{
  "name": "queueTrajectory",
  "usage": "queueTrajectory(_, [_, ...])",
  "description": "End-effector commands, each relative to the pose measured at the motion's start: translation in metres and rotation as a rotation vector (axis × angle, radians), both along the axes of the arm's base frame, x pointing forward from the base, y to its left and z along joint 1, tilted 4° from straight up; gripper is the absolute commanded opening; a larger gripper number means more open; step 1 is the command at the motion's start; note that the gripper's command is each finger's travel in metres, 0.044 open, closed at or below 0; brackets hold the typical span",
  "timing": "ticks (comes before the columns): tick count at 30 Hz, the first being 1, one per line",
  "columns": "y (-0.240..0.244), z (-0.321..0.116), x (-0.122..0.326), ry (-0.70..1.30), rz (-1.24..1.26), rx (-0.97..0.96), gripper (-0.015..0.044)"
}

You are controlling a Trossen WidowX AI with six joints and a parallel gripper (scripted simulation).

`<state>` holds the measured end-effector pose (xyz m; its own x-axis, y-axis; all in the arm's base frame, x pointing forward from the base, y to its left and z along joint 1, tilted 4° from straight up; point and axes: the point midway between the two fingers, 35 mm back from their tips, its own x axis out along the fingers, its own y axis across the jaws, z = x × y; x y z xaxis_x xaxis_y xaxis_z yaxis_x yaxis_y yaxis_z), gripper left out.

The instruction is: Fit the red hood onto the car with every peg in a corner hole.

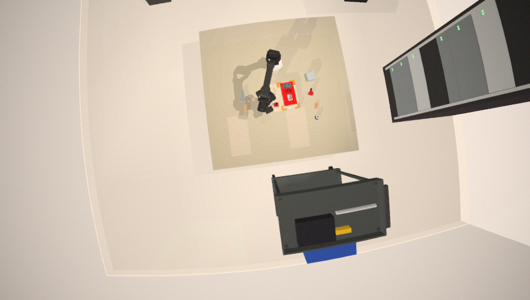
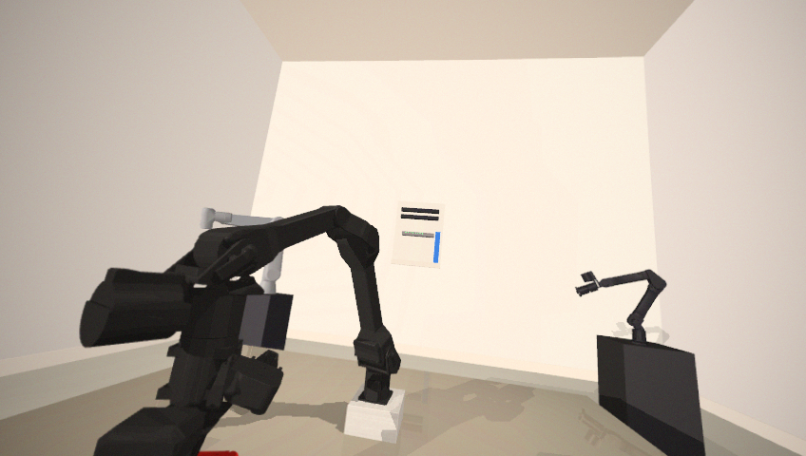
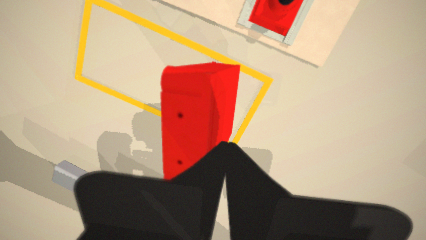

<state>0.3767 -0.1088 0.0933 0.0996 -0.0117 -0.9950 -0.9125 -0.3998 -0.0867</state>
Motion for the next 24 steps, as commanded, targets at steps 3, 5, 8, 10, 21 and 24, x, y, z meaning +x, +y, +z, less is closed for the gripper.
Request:
queueTrajectory(3, [-0.001,0.001,-0.004,-0.003,0.004,0.000,0.0000])
queueTrajectory(5, [-0.001,0.000,-0.005,-0.003,0.004,0.000,0.0000])
queueTrajectory(8, [-0.002,0.000,-0.007,-0.002,0.004,0.000,0.0000])
queueTrajectory(10, [-0.003,0.000,-0.008,-0.002,0.004,0.000,0.0000])
queueTrajectory(21, [-0.005,-0.001,-0.014,-0.002,0.004,0.000,0.0000])
queueTrajectory(24, [-0.006,-0.001,-0.015,-0.002,0.004,0.000,0.0000])
